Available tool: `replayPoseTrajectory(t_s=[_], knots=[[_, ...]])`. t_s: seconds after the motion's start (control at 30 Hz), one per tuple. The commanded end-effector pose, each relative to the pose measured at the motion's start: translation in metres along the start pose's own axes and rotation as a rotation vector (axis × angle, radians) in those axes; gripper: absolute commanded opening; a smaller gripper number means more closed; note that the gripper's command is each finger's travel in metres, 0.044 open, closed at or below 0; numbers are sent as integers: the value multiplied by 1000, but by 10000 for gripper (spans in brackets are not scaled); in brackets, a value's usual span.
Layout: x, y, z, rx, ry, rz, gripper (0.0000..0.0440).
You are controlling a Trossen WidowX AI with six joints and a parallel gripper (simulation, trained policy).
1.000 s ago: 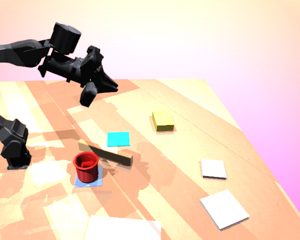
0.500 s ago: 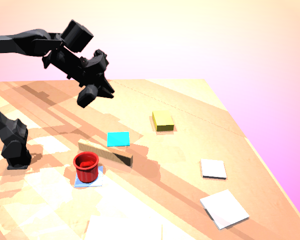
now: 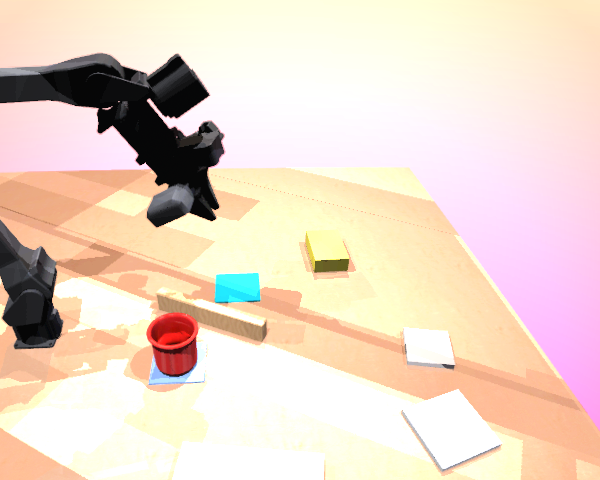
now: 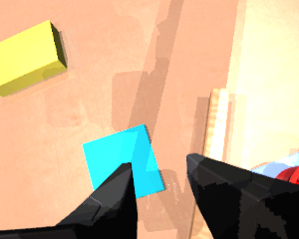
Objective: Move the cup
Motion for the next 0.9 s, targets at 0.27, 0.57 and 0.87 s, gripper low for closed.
replayPoseTrajectory(t_s=[0.27, 0.57, 0.87], knots=[[-7, -6, -4, 175, 29, -73, 108], [-16, -12, -9, 313, 63, -123, 106], [-29, -21, -15, 436, 89, -164, 113]])
Point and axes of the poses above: the point midway between the two fingers, 35 mm back from their tips, its own y axis back along the fingers, its own x axis across the jaws, z = x × y, the point moved 6 cm from there along y, back along the fingers, and after that the axes turned 5 degrees about y, right-handed, at the moved point
